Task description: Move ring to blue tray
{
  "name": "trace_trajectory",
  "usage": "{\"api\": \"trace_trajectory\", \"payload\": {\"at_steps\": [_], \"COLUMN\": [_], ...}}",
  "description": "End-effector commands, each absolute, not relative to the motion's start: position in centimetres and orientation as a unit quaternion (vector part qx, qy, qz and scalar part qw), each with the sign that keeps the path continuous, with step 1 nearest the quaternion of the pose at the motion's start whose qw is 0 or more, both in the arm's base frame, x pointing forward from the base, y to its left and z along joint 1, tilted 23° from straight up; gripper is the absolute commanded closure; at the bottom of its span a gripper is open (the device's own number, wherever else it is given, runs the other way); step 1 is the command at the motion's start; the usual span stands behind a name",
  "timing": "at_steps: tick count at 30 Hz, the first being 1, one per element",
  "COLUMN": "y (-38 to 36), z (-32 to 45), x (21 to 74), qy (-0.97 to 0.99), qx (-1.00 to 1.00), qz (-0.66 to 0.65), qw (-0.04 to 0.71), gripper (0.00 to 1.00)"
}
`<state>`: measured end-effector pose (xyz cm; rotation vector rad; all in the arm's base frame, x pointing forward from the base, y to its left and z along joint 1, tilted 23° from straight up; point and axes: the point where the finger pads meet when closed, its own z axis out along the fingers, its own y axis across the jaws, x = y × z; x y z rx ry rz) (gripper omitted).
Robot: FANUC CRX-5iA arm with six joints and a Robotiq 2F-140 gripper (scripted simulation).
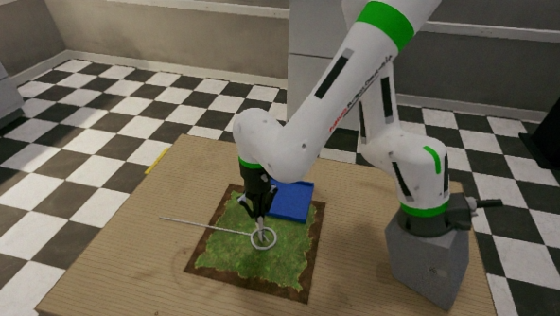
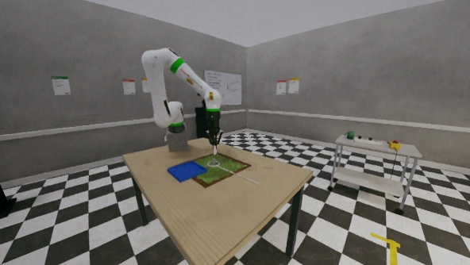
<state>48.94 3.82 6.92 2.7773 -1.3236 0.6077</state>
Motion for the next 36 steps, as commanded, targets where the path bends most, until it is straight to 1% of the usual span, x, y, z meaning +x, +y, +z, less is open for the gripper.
{"api": "trace_trajectory", "payload": {"at_steps": [1, 10, 12, 13, 25, 36], "y": [4.6, 6.8, 6.8, 6.9, 7.5, 7.5], "z": [7.1, 7.5, 7.5, 7.5, 7.6, 7.6], "x": [49.7, 51.7, 51.7, 51.8, 52.3, 52.3], "qy": [-0.541, -0.707, -0.707, -0.754, -0.897, -0.897], "qx": [0.818, 0.682, 0.682, 0.63, 0.397, 0.396], "qz": [0.195, 0.174, 0.174, 0.167, 0.152, 0.152], "qw": [-0.023, -0.071, -0.071, -0.085, -0.123, -0.123], "gripper": [0.9, 0.9, 0.9, 0.9, 0.9, 0.9]}}
